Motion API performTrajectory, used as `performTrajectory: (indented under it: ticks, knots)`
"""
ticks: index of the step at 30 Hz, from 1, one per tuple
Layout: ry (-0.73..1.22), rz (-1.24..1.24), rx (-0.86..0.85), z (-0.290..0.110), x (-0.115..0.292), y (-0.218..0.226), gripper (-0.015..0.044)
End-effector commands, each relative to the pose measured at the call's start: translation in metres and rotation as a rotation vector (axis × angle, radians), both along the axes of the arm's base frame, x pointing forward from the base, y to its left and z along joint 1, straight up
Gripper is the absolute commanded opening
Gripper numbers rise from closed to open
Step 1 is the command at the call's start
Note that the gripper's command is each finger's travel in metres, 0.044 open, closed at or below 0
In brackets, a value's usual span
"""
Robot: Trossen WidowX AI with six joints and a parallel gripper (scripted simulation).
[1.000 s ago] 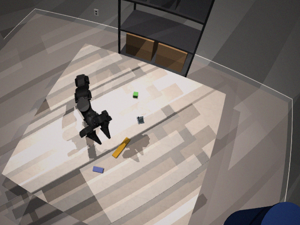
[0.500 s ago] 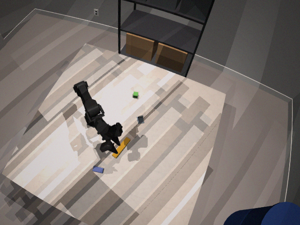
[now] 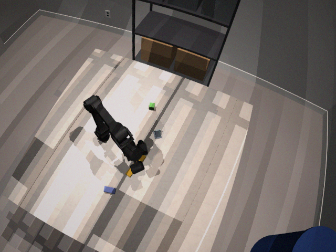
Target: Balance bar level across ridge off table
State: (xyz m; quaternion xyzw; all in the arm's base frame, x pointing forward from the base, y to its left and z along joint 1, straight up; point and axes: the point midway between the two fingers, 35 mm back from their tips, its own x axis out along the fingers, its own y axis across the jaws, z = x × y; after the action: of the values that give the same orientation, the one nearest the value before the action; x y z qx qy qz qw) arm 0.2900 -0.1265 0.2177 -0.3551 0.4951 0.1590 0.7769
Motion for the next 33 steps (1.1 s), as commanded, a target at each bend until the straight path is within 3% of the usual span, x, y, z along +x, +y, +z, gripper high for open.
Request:
performTrajectory:
  ticks: [1,14,25,33]
  knots:
    - [0.134,0.131,-0.011,-0.031,-0.002,0.018,0.0315]
    - [0.467,0.551,-0.044,-0.099,-0.021,0.066,0.0315]
    - [0.472,0.557,-0.044,-0.103,-0.021,0.066,0.0315]
    - [0.472,0.557,-0.044,-0.143,-0.020,0.066,0.0315]
